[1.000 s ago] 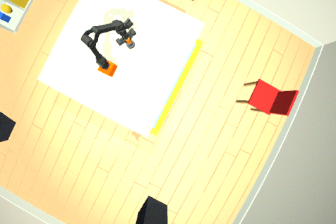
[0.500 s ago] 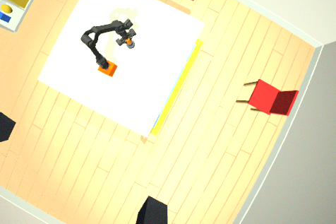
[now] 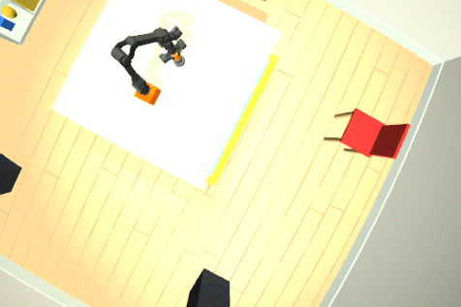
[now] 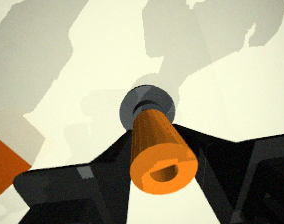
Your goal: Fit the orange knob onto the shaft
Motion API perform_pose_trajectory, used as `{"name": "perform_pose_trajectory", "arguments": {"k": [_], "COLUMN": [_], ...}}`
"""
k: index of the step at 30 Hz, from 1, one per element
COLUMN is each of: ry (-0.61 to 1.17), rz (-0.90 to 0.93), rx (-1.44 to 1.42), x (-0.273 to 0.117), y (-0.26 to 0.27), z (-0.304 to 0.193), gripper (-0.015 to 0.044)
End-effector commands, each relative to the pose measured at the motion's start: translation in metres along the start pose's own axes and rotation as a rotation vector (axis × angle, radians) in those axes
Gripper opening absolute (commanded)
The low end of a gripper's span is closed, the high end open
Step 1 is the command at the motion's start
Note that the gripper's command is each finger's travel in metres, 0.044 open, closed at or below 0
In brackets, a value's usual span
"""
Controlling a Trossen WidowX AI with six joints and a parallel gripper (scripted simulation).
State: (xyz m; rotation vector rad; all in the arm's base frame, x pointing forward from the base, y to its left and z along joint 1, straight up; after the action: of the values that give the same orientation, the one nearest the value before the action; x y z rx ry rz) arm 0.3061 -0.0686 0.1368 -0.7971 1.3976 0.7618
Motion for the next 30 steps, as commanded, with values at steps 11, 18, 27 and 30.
{"name": "perform_pose_trajectory", "arguments": {"k": [11, 18, 27, 30], "ry": [0.002, 0.002, 0.002, 0.002], "rz": [0.0, 0.0, 0.0, 0.0], "rx": [0.059, 0.059, 0.036, -0.006], "x": [0.0003, 0.0003, -0.0074, -0.0072], "y": [0.0, 0.0, -0.0009, -0.0007], "z": [-0.0002, -0.0002, -0.0004, -0.0007], "gripper": [0.0, 0.0, 0.0, 0.0]}}
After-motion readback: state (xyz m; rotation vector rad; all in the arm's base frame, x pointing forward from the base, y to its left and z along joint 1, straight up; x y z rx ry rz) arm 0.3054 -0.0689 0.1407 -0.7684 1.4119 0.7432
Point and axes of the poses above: the point midway between the two fingers, 35 mm back from their tips, its own x axis out along the fingers, its own y axis across the jaws, z = x × y, the point moved 10 cm from there along -x, back along the fingers, and after that the axes turned 12 degrees about x, right-handed, at the moved point
